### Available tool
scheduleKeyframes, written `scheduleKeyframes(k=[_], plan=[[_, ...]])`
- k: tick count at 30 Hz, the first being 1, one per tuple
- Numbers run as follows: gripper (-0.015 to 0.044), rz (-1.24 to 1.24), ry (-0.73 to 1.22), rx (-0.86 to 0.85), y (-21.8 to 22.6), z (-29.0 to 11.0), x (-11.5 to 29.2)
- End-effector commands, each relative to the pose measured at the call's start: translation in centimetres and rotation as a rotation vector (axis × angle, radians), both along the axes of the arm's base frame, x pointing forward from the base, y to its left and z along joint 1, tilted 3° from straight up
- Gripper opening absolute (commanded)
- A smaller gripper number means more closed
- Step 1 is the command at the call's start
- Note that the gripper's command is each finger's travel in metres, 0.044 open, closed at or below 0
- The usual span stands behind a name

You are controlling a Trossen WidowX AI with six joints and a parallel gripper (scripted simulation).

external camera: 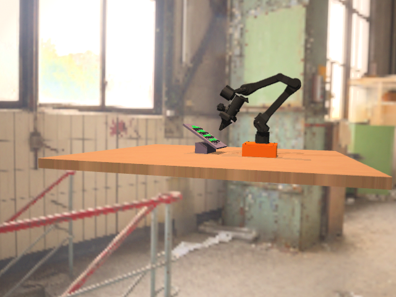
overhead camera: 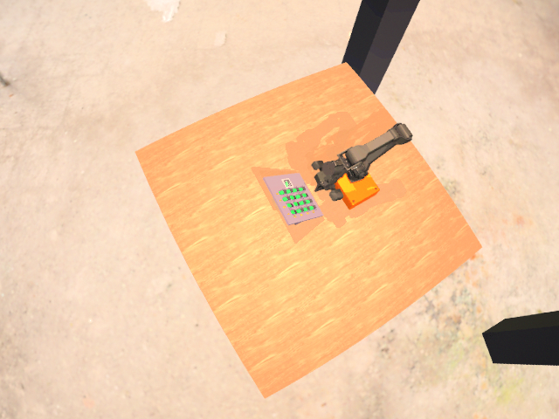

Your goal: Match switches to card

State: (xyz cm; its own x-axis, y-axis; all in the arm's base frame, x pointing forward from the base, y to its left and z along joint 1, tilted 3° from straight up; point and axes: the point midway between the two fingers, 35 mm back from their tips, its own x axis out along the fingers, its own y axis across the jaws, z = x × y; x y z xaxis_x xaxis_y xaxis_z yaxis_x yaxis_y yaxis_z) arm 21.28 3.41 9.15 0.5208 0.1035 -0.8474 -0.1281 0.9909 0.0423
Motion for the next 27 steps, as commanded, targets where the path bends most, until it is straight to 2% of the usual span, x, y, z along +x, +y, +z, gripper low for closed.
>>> scheduleKeyframes(k=[1, 4, 9, 27], plan=[[0.0000, -0.003, -0.011, 0.000, -1.9, 0.3, 0.2], [0.0000, -0.003, -0.010, -0.001, -2.0, 0.2, 0.3], [0.0000, -0.002, 0.013, -0.004, -1.6, -2.5, 2.1], [0.0000, -0.002, 0.012, -0.003, -1.4, -4.1, 3.2]])
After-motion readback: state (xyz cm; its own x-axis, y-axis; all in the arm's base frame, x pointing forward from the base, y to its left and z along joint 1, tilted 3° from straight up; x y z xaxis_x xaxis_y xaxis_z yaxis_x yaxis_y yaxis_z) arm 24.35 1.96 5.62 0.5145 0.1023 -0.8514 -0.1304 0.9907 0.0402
